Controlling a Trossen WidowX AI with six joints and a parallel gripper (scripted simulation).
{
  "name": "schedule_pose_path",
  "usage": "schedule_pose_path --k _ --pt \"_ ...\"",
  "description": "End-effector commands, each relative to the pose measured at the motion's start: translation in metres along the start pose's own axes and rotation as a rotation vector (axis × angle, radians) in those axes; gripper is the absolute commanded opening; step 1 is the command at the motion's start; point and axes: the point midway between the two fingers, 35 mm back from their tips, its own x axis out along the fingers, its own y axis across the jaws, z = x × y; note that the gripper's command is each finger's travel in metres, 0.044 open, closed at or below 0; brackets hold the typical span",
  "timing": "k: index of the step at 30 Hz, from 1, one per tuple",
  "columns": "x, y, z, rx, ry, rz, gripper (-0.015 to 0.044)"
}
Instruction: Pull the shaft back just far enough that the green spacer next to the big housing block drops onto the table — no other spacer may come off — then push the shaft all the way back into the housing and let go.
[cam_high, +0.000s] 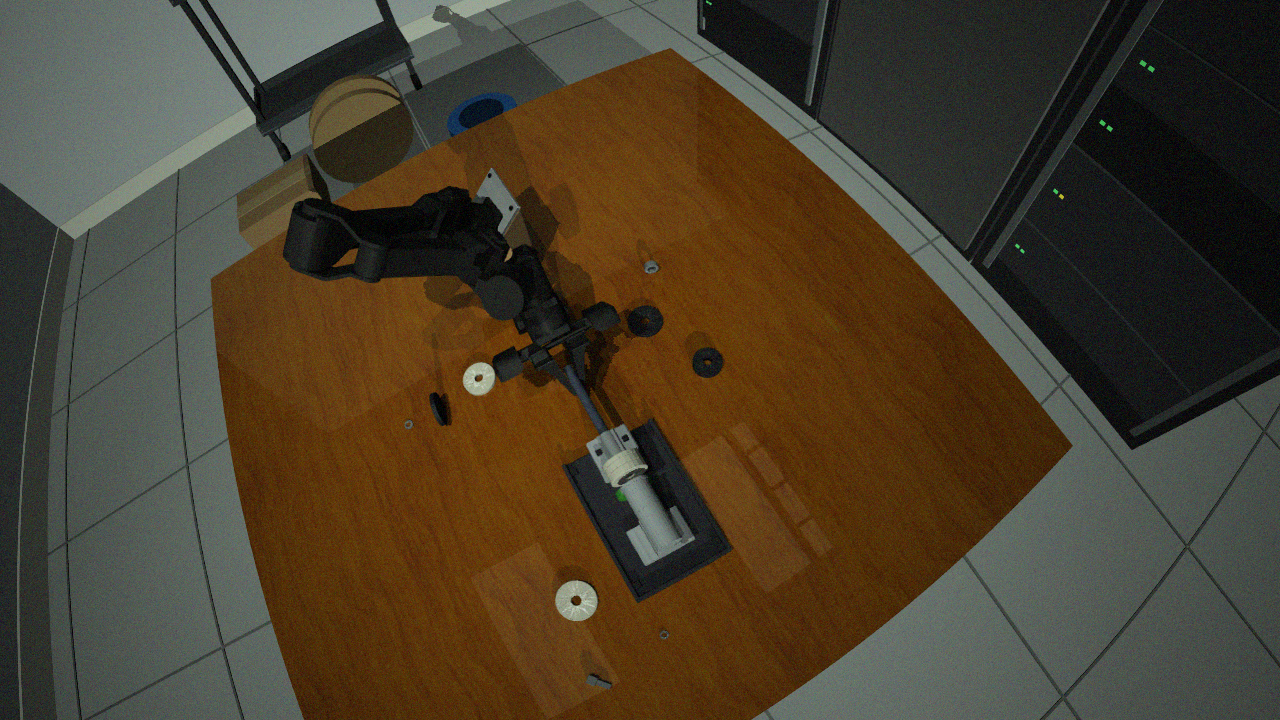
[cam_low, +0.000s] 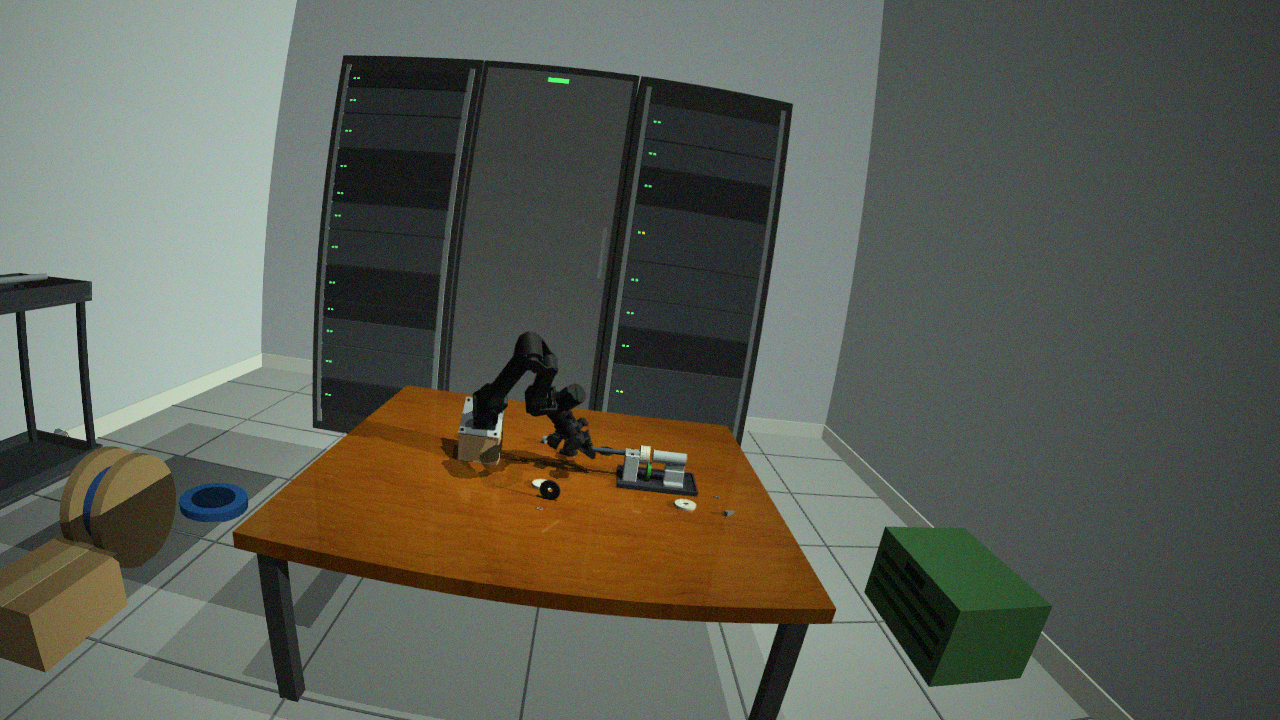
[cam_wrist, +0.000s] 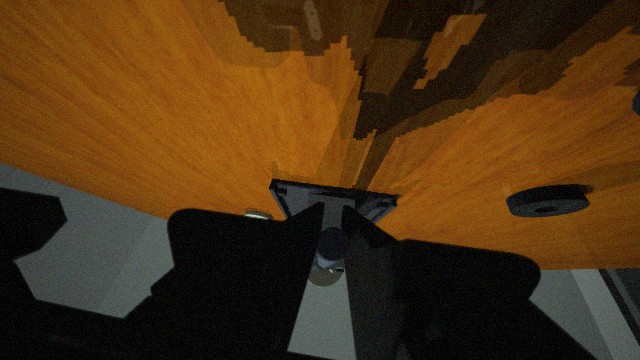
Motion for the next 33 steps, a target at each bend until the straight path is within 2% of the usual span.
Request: schedule_pose_path --k 1,33 --pt "0.0019 0.0000 -0.0046 0.004 0.007 0.001 0.0000" --pt "0.0091 0.0001 -0.0124 0.005 0.008 0.001 0.0000"
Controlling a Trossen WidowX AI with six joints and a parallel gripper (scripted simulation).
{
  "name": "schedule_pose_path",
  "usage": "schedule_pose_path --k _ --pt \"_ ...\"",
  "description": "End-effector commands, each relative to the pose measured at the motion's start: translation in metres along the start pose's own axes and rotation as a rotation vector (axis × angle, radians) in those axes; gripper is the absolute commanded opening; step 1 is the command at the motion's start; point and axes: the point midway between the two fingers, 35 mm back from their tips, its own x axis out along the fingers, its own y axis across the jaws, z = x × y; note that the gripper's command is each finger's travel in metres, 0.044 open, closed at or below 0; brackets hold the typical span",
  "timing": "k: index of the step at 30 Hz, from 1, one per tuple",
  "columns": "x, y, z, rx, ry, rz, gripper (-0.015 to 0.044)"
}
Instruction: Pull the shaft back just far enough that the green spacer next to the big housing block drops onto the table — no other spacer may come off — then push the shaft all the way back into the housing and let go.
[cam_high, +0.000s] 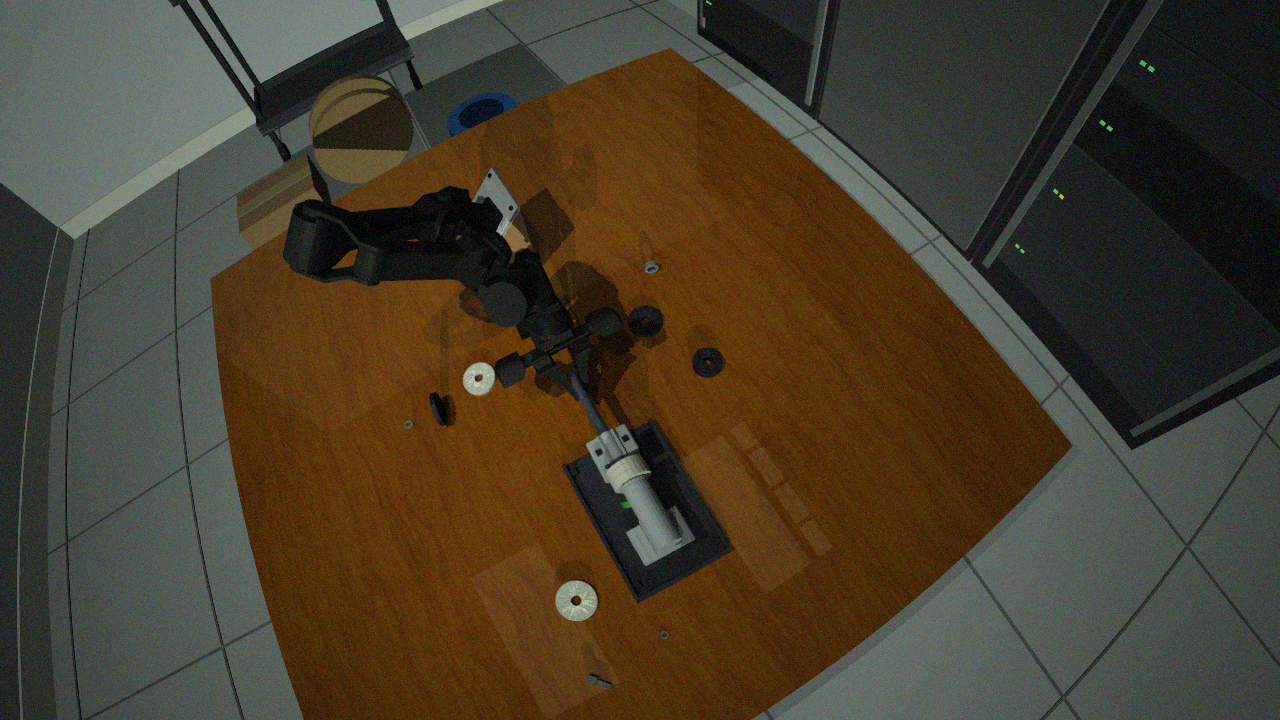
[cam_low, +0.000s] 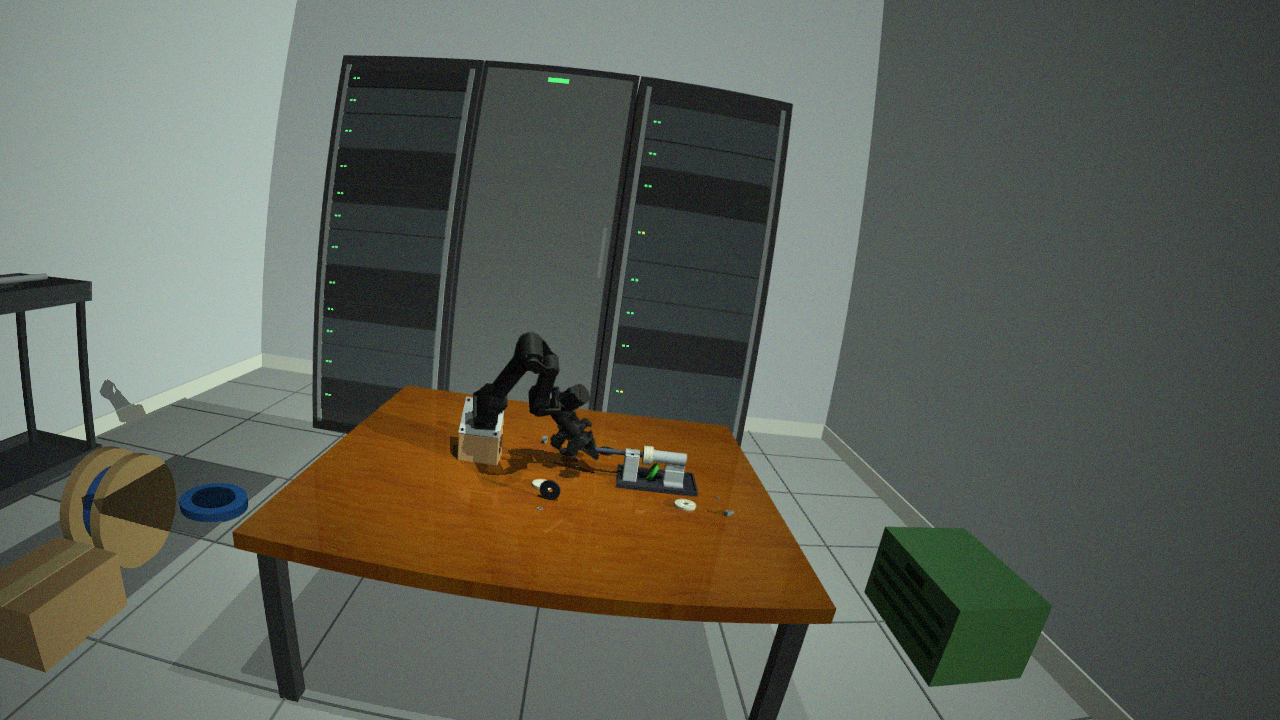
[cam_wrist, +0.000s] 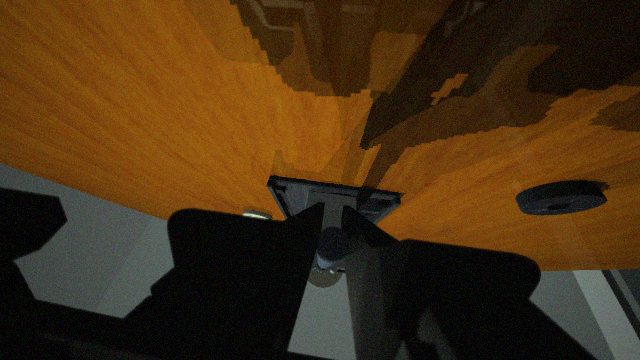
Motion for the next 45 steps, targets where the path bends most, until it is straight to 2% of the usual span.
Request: schedule_pose_path --k 1,45 --pt "0.0023 0.0000 -0.0057 0.005 0.011 0.000 0.0000" --pt "0.0065 0.0004 -0.0102 0.005 0.011 0.000 0.0000"
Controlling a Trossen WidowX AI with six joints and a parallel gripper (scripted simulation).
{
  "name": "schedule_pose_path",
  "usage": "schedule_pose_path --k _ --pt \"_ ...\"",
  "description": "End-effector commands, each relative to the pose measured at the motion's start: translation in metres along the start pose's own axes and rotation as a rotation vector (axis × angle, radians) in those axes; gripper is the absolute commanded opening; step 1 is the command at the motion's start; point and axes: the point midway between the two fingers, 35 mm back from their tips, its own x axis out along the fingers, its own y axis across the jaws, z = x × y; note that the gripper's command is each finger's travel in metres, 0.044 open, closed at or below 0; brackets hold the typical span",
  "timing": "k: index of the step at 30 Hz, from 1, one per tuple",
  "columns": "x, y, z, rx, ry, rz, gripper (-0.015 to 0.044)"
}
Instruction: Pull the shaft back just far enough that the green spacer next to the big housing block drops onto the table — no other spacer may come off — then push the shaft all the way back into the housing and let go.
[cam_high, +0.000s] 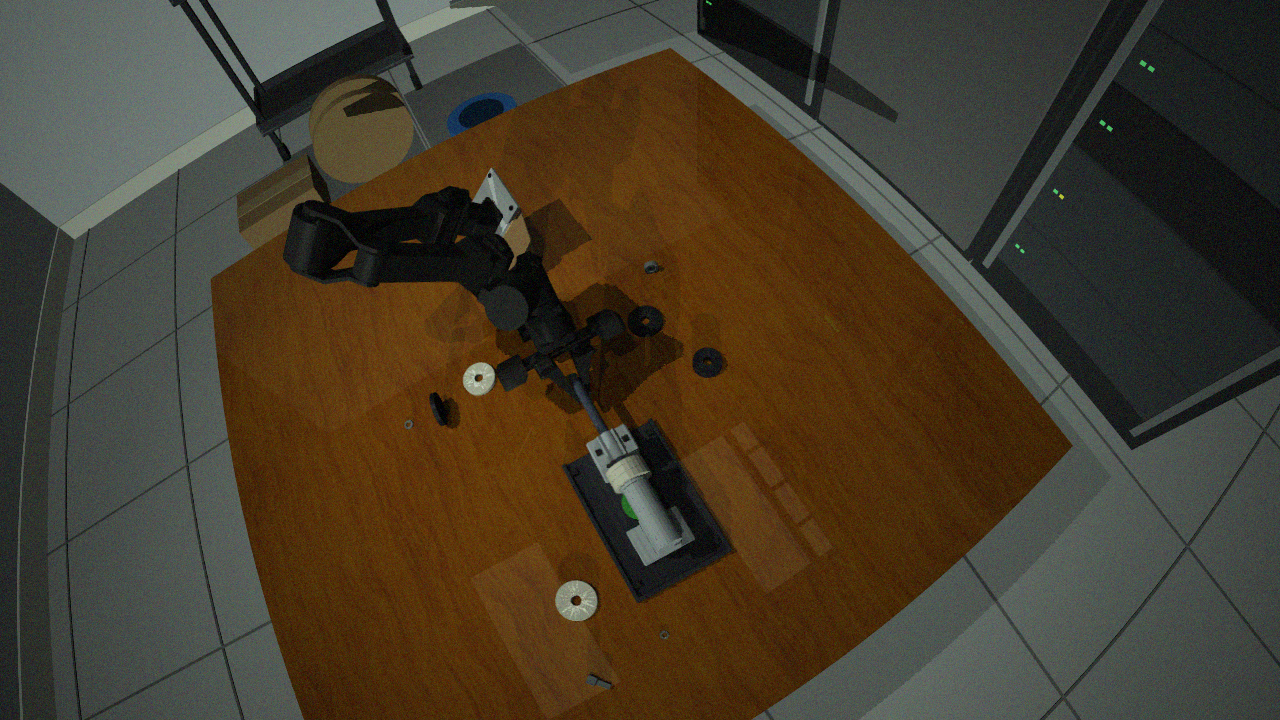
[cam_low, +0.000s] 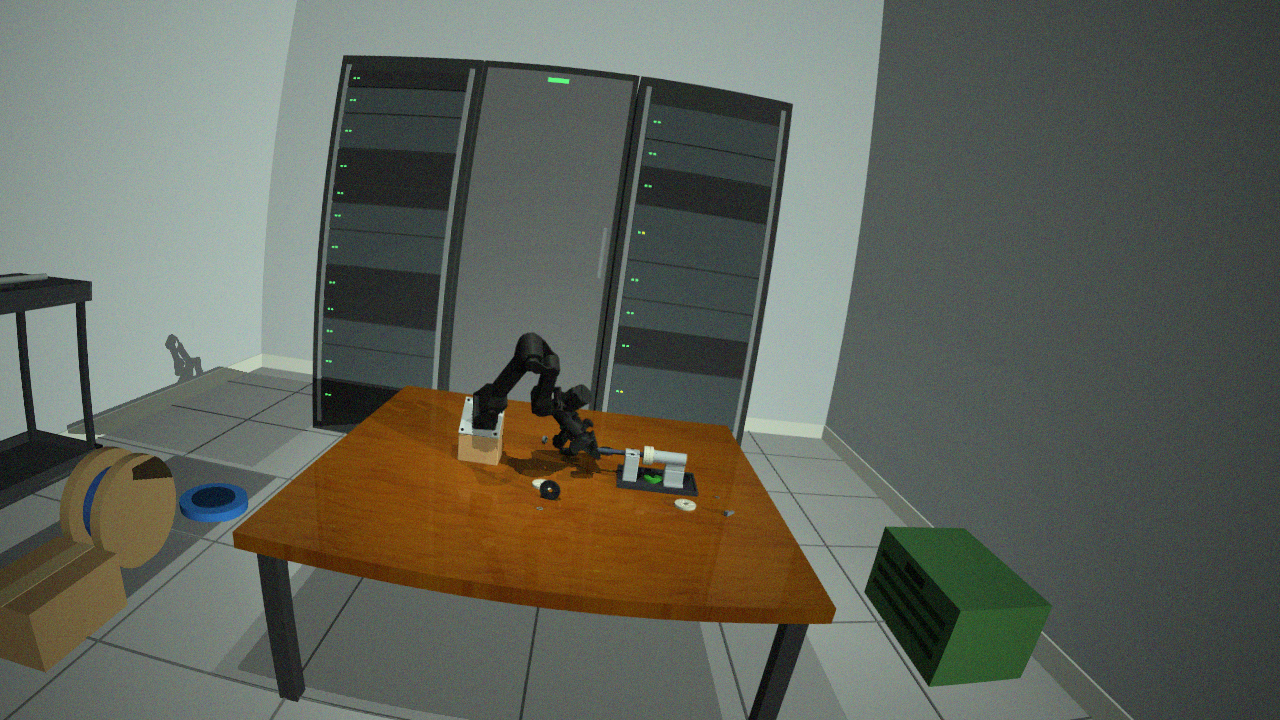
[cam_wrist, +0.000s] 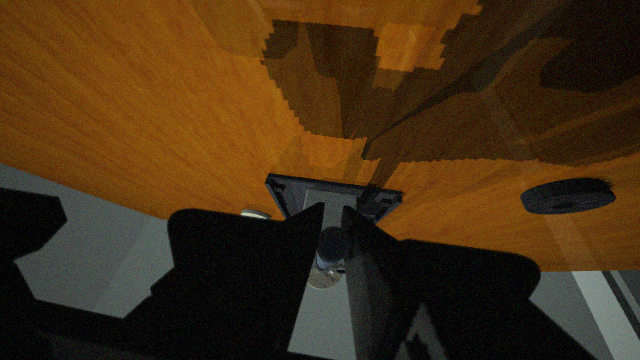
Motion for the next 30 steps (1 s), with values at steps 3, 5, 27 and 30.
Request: schedule_pose_path --k 3,5,27,30 --pt "0.0019 0.0007 -0.0055 0.008 0.013 0.001 0.0000" --pt "0.0017 0.0007 -0.0053 0.008 0.013 0.001 0.0000" --pt "0.0002 0.0005 -0.0033 0.007 0.013 0.001 0.0000" --pt "0.0000 0.0005 -0.0030 0.007 0.013 0.001 0.0000"
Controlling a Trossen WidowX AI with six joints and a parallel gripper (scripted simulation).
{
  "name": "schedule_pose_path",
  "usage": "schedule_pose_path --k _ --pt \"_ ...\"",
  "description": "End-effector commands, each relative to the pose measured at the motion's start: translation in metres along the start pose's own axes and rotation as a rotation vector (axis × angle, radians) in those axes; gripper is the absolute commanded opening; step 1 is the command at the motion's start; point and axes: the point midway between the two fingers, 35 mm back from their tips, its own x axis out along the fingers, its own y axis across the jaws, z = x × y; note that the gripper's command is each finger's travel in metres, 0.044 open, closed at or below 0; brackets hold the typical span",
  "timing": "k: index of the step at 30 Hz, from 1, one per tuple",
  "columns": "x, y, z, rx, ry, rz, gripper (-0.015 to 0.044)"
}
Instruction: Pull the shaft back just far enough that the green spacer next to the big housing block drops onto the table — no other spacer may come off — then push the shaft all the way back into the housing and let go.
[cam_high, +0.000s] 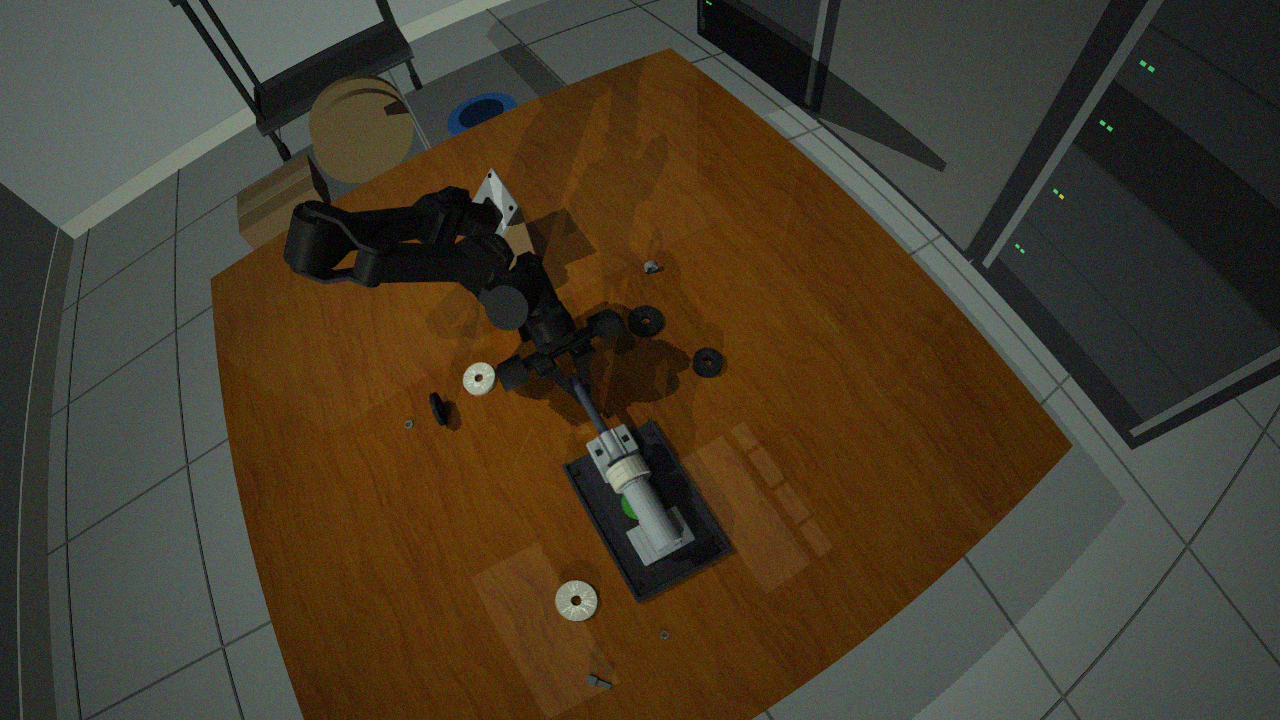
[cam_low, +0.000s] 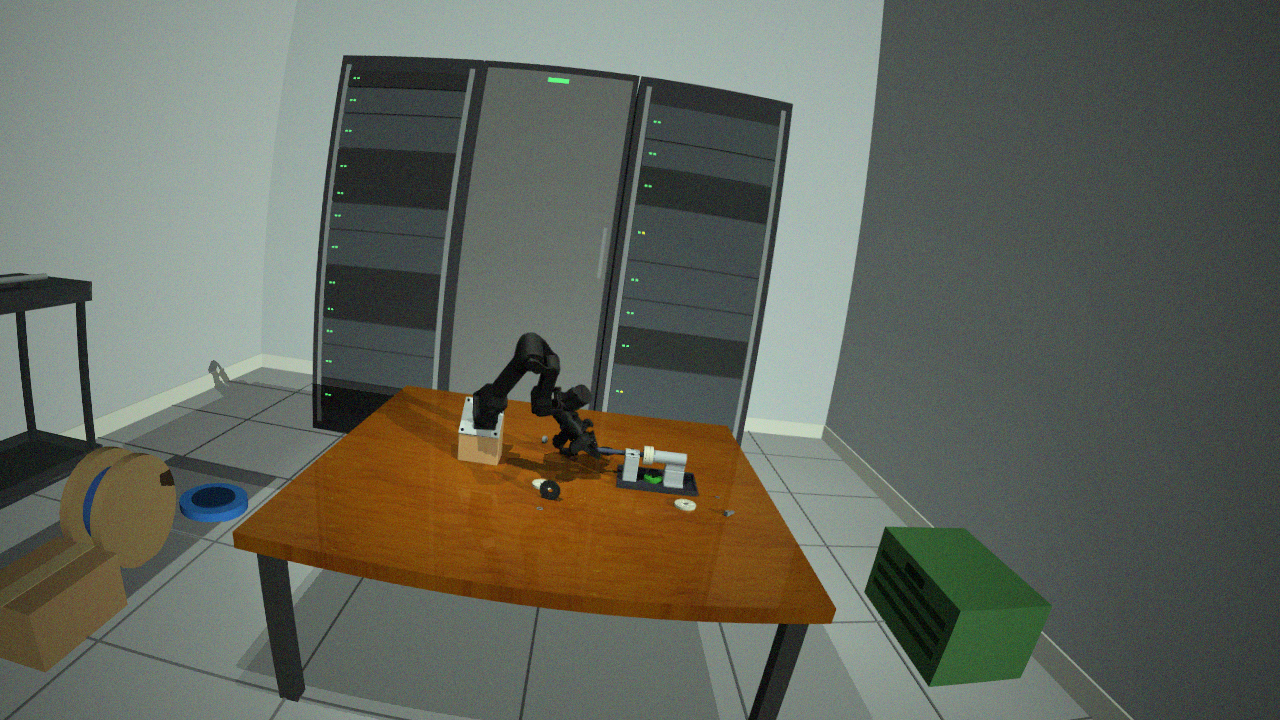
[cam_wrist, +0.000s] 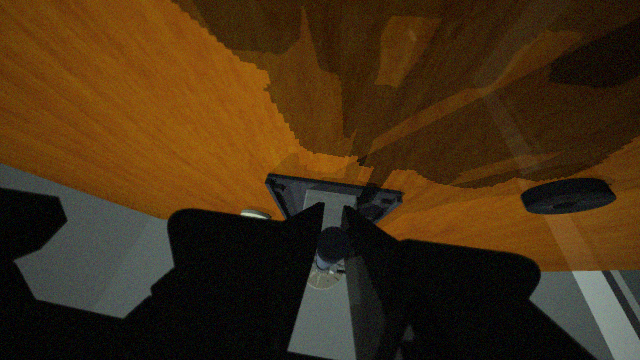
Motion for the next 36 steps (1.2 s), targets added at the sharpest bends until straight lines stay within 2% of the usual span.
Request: schedule_pose_path --k 1,36 --pt "-0.0001 0.0003 -0.0025 0.006 0.010 0.000 0.0000" --pt "0.0016 0.0004 -0.0044 0.006 0.011 0.000 0.0000"
